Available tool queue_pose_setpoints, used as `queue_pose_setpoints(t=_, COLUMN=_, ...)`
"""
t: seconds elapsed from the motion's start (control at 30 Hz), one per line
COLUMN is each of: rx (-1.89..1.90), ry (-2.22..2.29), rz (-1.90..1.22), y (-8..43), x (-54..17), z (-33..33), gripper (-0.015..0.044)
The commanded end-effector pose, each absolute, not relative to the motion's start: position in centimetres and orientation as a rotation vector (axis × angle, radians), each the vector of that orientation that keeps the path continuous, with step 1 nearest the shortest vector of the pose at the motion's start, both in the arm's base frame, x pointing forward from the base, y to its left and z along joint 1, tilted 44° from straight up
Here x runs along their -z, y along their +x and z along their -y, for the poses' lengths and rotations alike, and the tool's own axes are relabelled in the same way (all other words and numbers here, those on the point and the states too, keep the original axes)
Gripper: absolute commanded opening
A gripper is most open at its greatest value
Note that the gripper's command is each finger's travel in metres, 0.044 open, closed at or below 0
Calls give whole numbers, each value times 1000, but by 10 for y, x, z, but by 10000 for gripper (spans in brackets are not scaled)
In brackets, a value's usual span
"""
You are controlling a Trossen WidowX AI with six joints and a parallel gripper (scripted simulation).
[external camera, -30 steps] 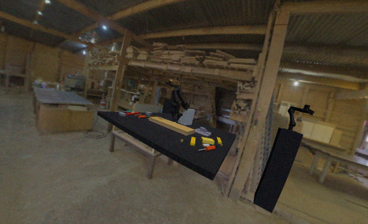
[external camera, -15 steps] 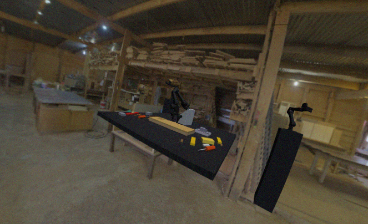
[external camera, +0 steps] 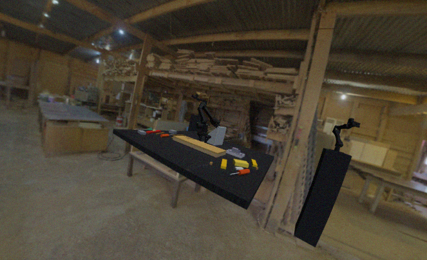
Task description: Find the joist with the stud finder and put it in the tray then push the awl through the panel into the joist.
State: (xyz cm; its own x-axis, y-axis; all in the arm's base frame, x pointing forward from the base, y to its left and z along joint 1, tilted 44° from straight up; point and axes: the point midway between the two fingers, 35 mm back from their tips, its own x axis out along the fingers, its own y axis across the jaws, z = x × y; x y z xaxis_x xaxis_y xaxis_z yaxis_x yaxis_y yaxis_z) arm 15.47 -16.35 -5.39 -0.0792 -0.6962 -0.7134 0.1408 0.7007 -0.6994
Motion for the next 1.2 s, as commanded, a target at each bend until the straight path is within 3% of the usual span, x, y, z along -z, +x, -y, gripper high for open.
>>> queue_pose_setpoints(t=0.0, rx=729, ry=-483, rz=-1508, y=153, x=57, z=164, gripper=414)
queue_pose_setpoints(t=0.47, rx=729, ry=-483, rz=-1508, y=153, x=57, z=164, gripper=46)
queue_pose_setpoints(t=0.67, rx=729, ry=-482, rz=-1508, y=153, x=57, z=164, gripper=0)
queue_pose_setpoints(t=1.17, rx=705, ry=-458, rz=-1510, y=167, x=28, z=125, gripper=0)
